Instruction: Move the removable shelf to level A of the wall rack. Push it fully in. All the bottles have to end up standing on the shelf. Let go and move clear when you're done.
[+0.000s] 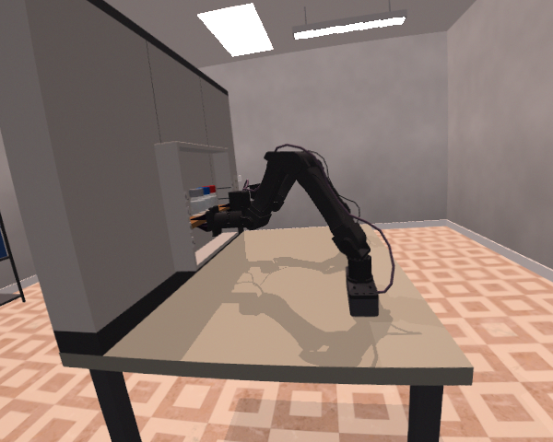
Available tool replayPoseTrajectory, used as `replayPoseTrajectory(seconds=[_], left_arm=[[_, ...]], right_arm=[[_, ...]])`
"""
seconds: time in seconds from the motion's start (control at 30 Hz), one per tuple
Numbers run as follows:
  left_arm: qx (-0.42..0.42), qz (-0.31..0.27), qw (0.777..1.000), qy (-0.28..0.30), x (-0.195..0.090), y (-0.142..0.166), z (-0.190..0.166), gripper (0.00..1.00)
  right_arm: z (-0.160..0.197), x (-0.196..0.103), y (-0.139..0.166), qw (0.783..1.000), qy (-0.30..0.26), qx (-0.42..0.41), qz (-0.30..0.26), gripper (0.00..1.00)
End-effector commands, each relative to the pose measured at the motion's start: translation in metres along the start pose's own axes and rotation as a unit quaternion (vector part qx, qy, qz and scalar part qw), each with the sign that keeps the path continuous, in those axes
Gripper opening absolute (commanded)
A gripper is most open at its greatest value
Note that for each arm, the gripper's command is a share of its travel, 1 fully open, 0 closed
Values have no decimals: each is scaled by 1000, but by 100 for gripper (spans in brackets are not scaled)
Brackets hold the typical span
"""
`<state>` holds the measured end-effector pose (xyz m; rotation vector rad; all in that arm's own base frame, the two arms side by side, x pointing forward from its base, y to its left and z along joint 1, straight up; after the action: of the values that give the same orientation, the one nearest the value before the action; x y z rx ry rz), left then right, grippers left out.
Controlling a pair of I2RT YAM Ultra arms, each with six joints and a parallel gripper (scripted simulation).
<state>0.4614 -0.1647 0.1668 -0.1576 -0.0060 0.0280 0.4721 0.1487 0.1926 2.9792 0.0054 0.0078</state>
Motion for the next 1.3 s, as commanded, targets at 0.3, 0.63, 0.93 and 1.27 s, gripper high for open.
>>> replayPoseTrajectory(seconds=[0.3, 0.63, 0.93, 1.27], left_arm=[[0, -1, 1000, 2, 7, -3, 20, 0], [0, -1, 1000, 2, 7, -4, 26, 0], [0, -1, 1000, 2, 7, -5, 32, 0], [0, -1, 1000, 2, 7, -6, 37, 0]], right_arm=[[-20, 4, 7, 1000, -3, 3, 1, 0], [-26, 4, 8, 1000, -3, 3, 1, 0], [-32, 4, 9, 1000, -3, 3, 1, 0], [-37, 4, 10, 1000, -3, 3, 1, 0]])
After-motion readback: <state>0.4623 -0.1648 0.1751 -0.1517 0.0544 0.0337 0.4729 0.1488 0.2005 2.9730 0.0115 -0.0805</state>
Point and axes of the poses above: on each arm, the point where the finger pads meet when closed, its own x axis out along the fingers, its own z axis across the jaws, y = z × x, the point moved 10 cm from there along -x, back along the fingers, and after that the axes turned 9 degrees about -x, right-handed, at the moved point
